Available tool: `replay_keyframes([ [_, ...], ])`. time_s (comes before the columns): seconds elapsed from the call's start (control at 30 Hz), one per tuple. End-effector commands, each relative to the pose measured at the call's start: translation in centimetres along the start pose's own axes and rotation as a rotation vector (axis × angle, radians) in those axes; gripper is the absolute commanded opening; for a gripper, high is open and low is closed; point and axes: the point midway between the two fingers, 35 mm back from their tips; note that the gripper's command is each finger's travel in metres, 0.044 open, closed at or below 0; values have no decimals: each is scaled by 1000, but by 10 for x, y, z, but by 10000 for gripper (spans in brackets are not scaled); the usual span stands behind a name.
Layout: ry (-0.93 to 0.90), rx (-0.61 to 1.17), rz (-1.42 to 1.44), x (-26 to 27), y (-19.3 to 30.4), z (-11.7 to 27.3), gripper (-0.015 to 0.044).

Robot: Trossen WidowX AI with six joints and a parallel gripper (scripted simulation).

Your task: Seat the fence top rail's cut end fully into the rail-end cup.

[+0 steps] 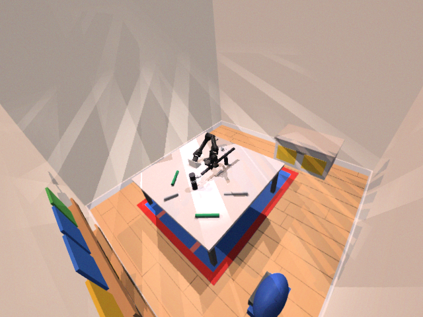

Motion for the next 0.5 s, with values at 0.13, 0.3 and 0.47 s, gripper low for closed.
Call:
replay_keyframes([
  [0.13, -12, -11, -5, 1, -10, 8, 0],
  [0.3, -12, -11, -4, 0, -11, 8, 0],
  [0.47, -8, -7, -3, -1, -16, 5, 0],
])
Point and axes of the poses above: the point midway between the two fingers, 35 mm back from their tips, its own z axis back along the fingers, its own x axis across the jaws, y = z × x, and after that the axes turned 8 degrees about z, right-handed
